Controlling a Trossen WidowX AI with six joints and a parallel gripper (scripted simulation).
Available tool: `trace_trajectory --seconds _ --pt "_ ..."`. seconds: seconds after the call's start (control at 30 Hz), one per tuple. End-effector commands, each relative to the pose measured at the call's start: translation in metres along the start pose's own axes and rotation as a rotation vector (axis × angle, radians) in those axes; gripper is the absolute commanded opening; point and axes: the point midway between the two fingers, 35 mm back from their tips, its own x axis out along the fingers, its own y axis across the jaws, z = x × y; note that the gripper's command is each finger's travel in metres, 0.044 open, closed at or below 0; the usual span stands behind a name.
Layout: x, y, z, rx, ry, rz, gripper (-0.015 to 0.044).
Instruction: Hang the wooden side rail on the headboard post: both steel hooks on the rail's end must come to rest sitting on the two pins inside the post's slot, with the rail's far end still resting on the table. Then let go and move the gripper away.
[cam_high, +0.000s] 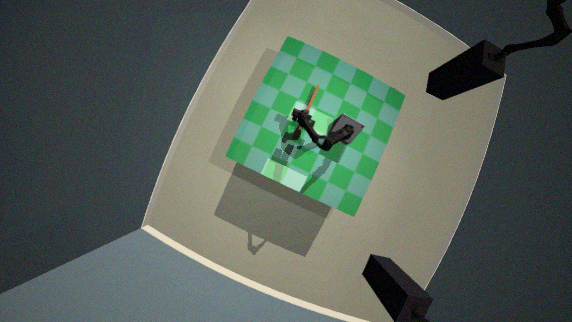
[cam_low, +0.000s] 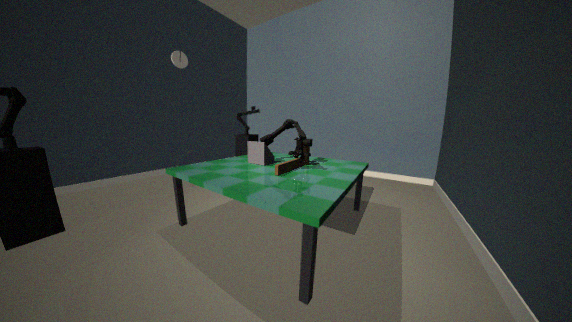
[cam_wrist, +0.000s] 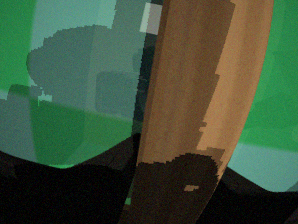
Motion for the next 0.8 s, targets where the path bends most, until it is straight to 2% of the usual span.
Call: trace_trajectory --seconds 0.0,0.77 --pt "-0.004 0.0011 0.0009 0.008 0.003 0.006 0.0" --pt "-0.0078 0.0011 0.0009 0.008 0.003 0.006 0.0"
